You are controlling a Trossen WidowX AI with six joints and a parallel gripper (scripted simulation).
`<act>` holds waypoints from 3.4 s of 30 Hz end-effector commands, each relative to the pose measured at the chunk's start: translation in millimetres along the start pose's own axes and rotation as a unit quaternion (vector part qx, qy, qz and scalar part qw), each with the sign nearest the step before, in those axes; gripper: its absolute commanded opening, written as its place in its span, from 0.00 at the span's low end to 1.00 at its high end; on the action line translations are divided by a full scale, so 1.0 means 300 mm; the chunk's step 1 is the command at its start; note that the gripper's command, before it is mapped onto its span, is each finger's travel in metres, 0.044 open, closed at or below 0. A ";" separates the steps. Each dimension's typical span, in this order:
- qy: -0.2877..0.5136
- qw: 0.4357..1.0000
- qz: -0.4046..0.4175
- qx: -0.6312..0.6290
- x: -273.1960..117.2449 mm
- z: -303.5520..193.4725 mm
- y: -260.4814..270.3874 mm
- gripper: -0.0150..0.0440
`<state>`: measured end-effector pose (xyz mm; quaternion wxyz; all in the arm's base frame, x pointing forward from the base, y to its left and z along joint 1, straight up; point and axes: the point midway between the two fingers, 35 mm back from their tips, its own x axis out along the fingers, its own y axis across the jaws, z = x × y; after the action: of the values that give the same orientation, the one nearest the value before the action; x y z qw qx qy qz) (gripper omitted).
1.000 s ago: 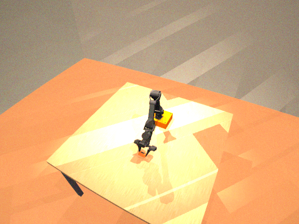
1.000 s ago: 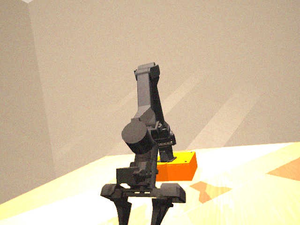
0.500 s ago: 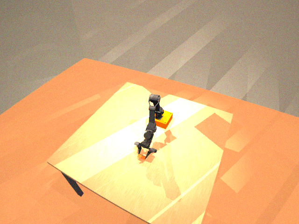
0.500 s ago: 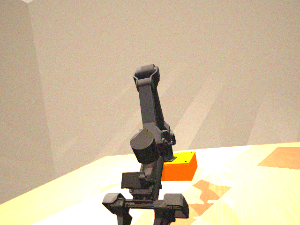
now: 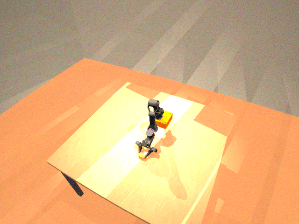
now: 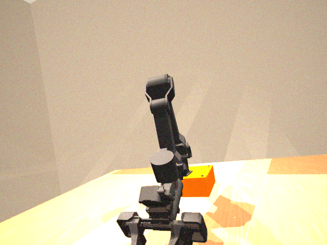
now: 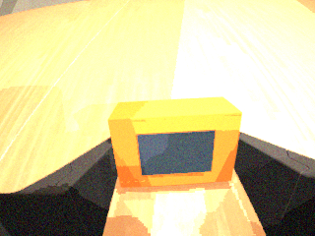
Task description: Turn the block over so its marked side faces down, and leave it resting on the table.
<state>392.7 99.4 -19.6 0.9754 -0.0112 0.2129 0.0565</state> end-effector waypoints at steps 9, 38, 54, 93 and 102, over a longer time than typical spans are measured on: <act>-0.049 0.999 -0.004 0.001 -0.043 -0.004 -0.012 0.25; -0.050 0.999 -0.004 0.001 -0.044 -0.003 -0.012 0.92; -0.050 0.999 -0.004 0.001 -0.044 -0.003 -0.012 1.00; 0.246 0.969 -0.004 0.002 -0.206 0.187 -0.011 1.00; 0.246 0.969 -0.004 0.003 -0.208 0.188 -0.011 1.00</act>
<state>369.0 94.1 40.5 0.9031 -0.0288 0.4256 0.0486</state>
